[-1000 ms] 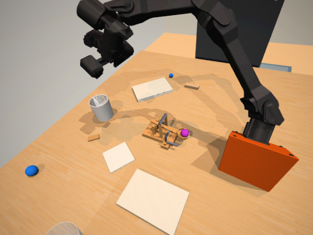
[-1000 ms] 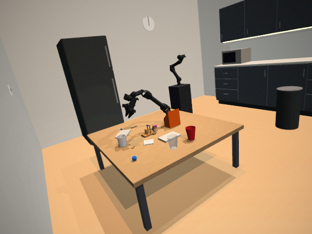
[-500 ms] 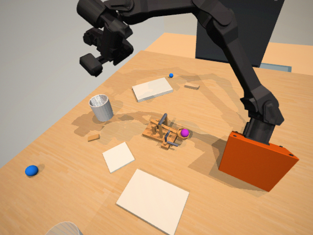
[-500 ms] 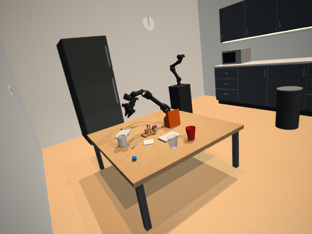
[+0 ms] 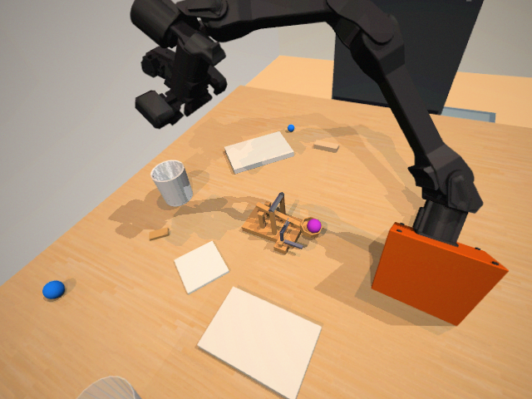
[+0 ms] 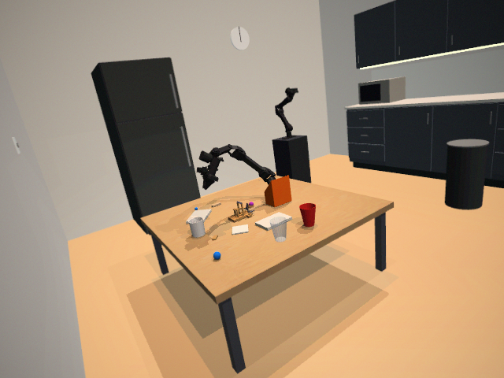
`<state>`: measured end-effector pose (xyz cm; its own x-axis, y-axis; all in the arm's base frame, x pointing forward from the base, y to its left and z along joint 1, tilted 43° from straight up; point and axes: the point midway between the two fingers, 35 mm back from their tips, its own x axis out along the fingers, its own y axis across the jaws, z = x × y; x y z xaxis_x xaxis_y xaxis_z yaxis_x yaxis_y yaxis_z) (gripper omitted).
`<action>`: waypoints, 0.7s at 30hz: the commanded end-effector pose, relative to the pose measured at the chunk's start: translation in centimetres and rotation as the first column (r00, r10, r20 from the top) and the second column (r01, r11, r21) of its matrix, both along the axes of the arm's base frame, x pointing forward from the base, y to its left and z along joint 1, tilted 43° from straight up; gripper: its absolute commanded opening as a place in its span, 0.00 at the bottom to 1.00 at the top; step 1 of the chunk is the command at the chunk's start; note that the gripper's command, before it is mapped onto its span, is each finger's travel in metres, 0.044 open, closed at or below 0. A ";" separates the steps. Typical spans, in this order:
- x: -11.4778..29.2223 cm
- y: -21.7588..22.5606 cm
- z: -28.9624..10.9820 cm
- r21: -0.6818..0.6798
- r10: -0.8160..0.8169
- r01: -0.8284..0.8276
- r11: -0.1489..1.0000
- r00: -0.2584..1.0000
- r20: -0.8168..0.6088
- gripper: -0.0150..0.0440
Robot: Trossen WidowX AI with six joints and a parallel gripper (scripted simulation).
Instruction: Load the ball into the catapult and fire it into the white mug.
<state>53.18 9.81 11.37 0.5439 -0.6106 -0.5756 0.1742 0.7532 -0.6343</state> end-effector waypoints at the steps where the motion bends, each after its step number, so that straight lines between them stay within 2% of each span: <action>1: 0.1 0.1 0.2 -0.004 0.003 -0.003 1.000 1.000 0.004 0.42; 5: 0.1 0.1 0.2 -0.004 0.003 -0.003 1.000 1.000 0.004 0.25; 14: 0.0 0.1 0.1 -0.007 0.004 -0.004 1.000 1.000 0.000 0.25; 21: -2.5 1.1 -3.4 -0.105 0.067 -0.087 0.991 0.982 -0.176 0.25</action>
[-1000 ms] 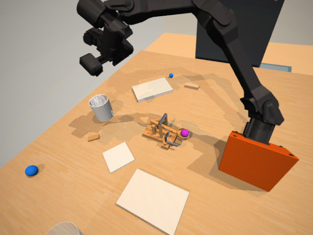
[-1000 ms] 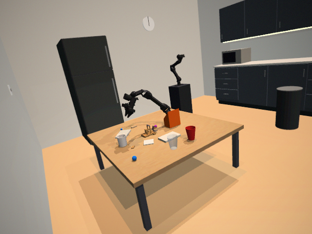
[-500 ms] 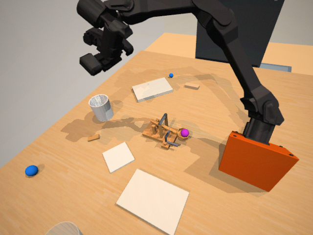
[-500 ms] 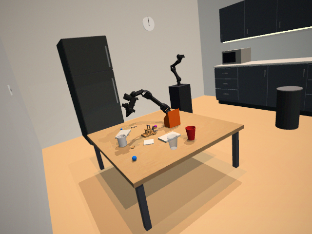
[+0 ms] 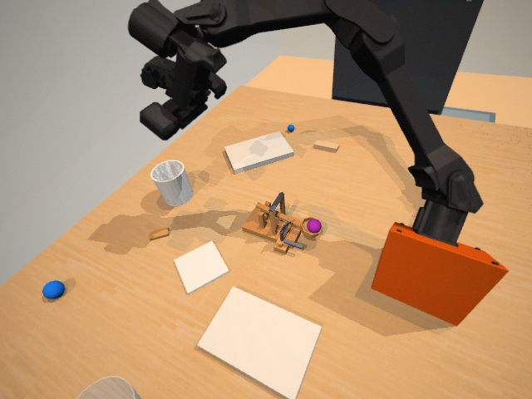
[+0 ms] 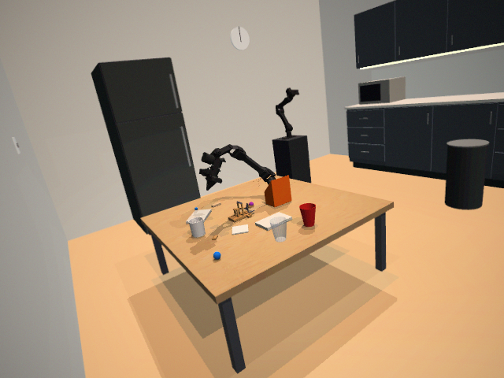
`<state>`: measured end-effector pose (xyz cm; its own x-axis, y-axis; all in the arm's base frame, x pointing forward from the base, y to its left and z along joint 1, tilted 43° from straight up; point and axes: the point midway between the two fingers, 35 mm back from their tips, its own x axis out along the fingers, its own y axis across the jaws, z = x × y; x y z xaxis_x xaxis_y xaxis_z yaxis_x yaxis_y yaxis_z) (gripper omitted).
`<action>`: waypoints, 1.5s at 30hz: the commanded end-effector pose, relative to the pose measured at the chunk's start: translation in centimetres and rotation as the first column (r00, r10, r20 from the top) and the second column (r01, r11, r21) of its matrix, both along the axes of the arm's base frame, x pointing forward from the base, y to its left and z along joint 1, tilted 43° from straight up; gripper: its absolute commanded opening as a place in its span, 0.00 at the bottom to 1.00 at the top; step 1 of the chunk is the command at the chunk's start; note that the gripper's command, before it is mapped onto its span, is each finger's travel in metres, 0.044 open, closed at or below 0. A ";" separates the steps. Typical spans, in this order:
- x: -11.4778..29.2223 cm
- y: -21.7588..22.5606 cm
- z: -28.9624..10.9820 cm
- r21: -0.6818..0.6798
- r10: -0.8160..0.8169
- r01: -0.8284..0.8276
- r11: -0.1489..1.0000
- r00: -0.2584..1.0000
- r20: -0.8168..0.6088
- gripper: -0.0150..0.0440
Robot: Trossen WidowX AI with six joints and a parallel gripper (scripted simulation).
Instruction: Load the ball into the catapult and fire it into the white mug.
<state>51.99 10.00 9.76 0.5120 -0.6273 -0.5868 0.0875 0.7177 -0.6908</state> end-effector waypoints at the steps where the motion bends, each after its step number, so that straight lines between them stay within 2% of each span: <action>1: -1.7 1.0 -2.3 -0.065 0.050 -0.058 0.996 0.993 -0.110 0.25; 12: -6.2 1.9 -7.0 -0.185 0.119 -0.201 0.962 0.919 -0.376 0.25; 20: -10.0 2.0 -9.8 -0.260 0.138 -0.343 0.903 0.803 -0.580 0.25; 33: -16.2 1.3 -13.0 -0.298 0.078 -0.581 0.757 0.533 -0.843 0.25; 45: -21.5 -0.1 -14.4 -0.238 -0.076 -0.768 0.594 0.241 -0.968 0.25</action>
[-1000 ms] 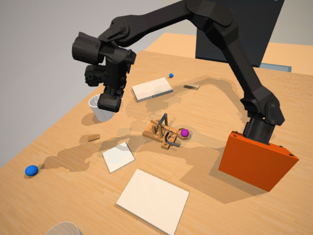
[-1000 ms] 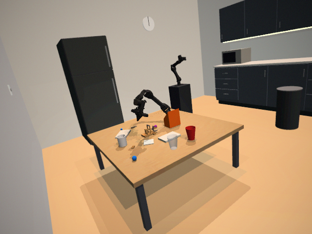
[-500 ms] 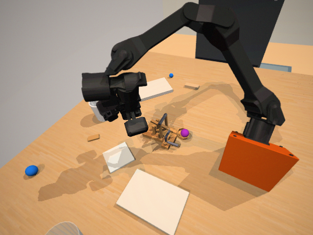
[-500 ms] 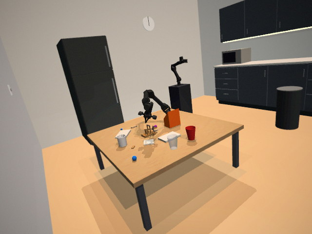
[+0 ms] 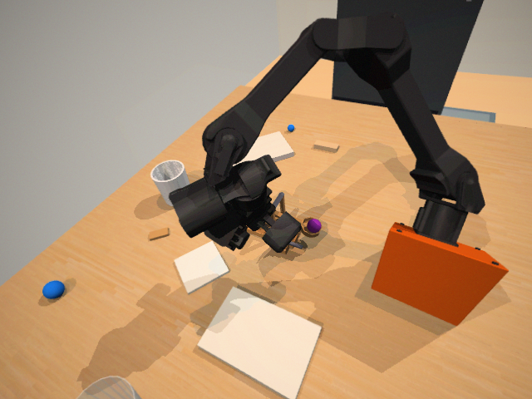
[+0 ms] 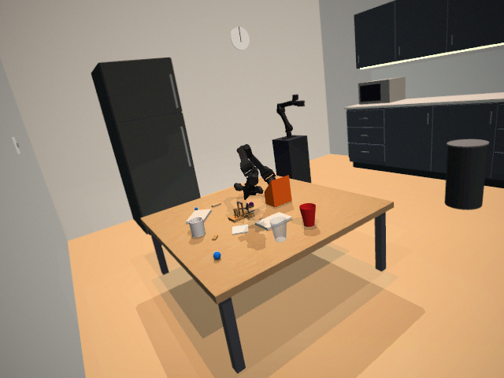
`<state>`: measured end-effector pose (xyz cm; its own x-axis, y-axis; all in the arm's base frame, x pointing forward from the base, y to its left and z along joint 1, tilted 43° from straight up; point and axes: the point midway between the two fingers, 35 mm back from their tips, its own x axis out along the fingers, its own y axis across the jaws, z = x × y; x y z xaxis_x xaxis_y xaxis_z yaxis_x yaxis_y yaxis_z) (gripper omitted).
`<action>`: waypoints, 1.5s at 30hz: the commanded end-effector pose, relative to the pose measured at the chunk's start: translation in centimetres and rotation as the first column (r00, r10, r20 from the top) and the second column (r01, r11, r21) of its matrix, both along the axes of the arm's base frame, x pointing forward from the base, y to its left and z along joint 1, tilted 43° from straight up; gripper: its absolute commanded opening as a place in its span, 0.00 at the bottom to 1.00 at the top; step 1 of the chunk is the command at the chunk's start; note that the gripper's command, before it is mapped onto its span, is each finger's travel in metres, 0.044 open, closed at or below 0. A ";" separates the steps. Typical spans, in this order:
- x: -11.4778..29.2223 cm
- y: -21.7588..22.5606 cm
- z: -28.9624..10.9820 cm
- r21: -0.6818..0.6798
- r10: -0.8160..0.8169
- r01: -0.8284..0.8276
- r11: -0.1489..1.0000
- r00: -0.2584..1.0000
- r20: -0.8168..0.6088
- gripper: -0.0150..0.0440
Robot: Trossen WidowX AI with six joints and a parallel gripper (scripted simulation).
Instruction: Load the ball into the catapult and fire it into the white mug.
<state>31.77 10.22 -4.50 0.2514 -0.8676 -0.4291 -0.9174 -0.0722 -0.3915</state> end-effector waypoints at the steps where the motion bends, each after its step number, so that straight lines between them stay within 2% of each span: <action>1: -1.7 -0.4 -0.2 -0.076 0.051 -0.059 0.995 0.993 -0.105 0.25; 11: -5.5 -2.0 -0.2 -0.238 0.112 -0.212 0.948 0.921 -0.374 0.25; 22: -8.9 -3.7 0.8 -0.361 0.090 -0.398 0.843 0.767 -0.635 0.25; 45: -8.9 -5.3 -1.0 -0.365 0.087 -0.410 0.836 0.756 -0.649 0.25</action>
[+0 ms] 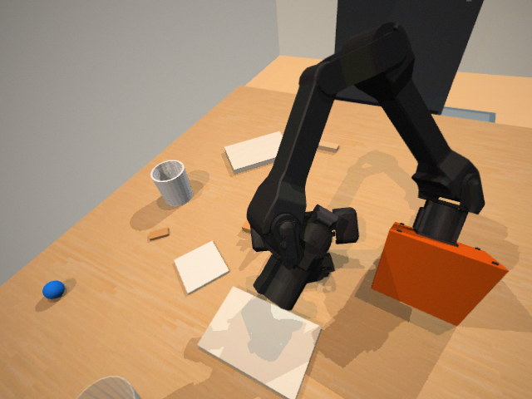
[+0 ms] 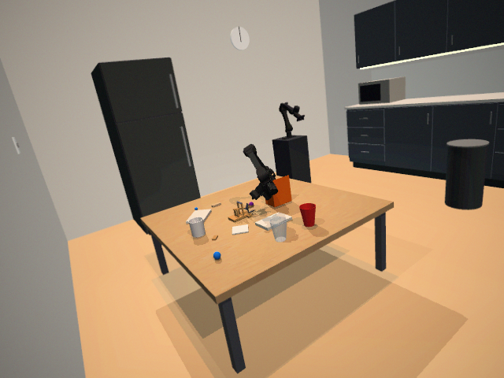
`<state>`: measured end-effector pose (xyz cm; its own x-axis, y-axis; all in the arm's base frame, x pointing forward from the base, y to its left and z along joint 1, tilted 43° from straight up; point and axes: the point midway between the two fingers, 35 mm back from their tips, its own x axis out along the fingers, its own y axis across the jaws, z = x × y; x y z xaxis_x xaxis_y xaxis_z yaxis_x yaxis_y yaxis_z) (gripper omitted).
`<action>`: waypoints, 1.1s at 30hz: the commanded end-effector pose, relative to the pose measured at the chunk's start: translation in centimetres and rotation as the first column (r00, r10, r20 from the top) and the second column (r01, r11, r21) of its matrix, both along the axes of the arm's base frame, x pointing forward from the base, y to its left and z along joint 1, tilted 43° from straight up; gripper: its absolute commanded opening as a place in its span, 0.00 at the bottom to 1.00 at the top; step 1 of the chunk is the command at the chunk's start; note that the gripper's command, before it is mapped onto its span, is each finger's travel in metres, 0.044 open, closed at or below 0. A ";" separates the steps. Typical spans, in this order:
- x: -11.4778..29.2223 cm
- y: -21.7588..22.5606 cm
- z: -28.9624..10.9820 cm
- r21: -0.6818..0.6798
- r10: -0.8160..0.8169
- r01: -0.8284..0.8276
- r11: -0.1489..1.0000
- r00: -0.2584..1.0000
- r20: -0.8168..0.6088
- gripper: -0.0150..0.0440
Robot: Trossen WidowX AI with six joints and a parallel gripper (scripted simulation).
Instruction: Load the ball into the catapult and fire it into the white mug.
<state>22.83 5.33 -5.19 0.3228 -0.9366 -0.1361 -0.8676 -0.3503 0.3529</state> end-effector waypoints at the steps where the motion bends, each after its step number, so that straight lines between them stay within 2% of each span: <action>1: 0.0 -0.5 -0.4 -0.005 0.005 -0.005 1.000 1.000 -0.007 0.25; 33: -0.3 -4.1 -4.3 -0.007 0.004 -0.004 1.000 1.000 -0.005 0.25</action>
